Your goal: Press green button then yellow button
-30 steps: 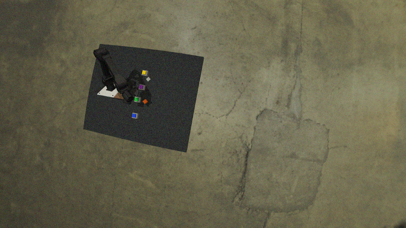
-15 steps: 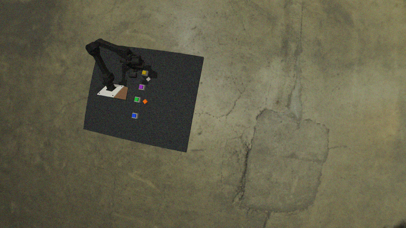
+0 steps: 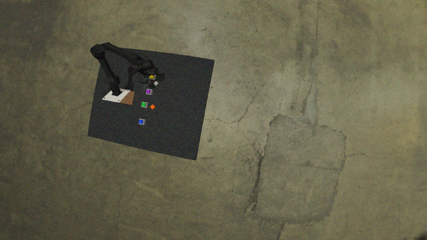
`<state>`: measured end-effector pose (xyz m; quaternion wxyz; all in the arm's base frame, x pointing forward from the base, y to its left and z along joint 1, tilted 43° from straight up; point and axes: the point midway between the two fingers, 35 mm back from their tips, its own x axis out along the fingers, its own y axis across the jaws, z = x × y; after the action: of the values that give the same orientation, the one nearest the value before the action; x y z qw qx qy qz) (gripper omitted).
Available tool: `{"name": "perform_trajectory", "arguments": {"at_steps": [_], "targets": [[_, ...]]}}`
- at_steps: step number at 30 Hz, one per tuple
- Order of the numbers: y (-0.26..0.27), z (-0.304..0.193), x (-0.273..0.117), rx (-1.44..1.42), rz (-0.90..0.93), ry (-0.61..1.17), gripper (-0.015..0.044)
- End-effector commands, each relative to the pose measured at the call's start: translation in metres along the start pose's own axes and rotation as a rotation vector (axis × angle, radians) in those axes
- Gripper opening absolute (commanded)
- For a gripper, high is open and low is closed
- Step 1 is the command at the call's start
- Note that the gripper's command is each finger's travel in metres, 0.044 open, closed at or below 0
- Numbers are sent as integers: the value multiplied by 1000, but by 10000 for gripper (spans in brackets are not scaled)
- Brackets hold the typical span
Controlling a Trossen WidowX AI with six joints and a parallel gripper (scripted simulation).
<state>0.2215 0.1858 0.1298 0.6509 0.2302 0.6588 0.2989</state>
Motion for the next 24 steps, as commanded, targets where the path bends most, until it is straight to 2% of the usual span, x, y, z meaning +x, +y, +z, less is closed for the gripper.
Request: {"name": "perform_trajectory", "arguments": {"at_steps": [1,14,24], "targets": [[-2,0,7,9,-7,3,20],[-2,-1,28,9,-5,2,20],[-2,-1,29,9,-5,2,20]]}}
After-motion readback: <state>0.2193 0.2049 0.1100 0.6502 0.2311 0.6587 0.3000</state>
